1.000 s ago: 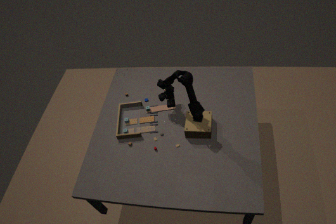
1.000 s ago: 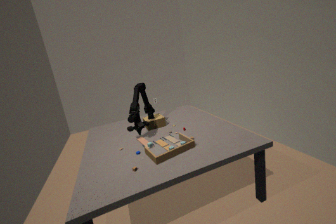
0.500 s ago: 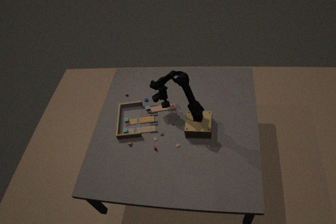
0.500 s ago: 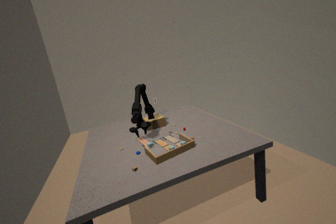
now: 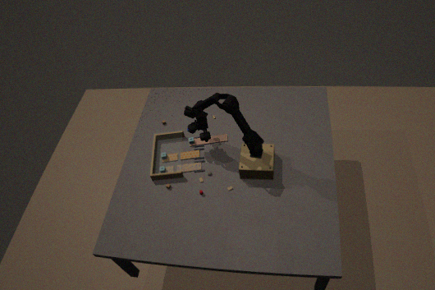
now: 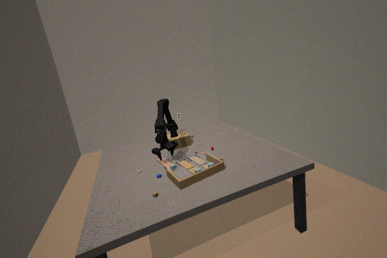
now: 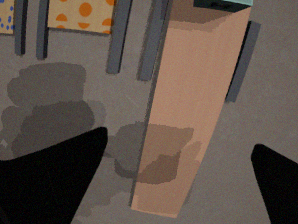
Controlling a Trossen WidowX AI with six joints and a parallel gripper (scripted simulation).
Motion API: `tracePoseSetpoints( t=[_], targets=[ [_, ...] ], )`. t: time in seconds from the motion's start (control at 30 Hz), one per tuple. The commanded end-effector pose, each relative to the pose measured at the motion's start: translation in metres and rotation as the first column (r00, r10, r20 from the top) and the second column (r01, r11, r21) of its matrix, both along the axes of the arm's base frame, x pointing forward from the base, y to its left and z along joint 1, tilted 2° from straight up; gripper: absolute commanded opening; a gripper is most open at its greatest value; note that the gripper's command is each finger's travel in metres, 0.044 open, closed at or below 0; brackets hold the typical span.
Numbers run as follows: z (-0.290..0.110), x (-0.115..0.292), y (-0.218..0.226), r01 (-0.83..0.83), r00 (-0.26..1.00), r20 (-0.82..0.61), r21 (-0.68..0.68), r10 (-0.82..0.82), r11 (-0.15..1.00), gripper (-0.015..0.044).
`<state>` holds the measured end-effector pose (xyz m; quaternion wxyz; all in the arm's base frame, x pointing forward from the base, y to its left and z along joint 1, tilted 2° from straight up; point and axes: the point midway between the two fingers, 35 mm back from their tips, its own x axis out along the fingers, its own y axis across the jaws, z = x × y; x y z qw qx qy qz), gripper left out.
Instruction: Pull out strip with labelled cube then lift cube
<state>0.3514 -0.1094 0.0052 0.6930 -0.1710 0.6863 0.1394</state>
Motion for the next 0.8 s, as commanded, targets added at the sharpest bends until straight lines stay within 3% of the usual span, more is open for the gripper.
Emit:
tracePoseSetpoints(
  t=[0.0, 0.77],
  targets=[
    [0.003, 0.014, 0.005, 0.001, 1.000, 0.003, -0.005, -0.001, 1.000, 0.0440],
    [0.018, 0.092, 0.028, 0.001, 1.000, 0.011, -0.002, -0.001, 1.000, 0.0440]
  ],
)
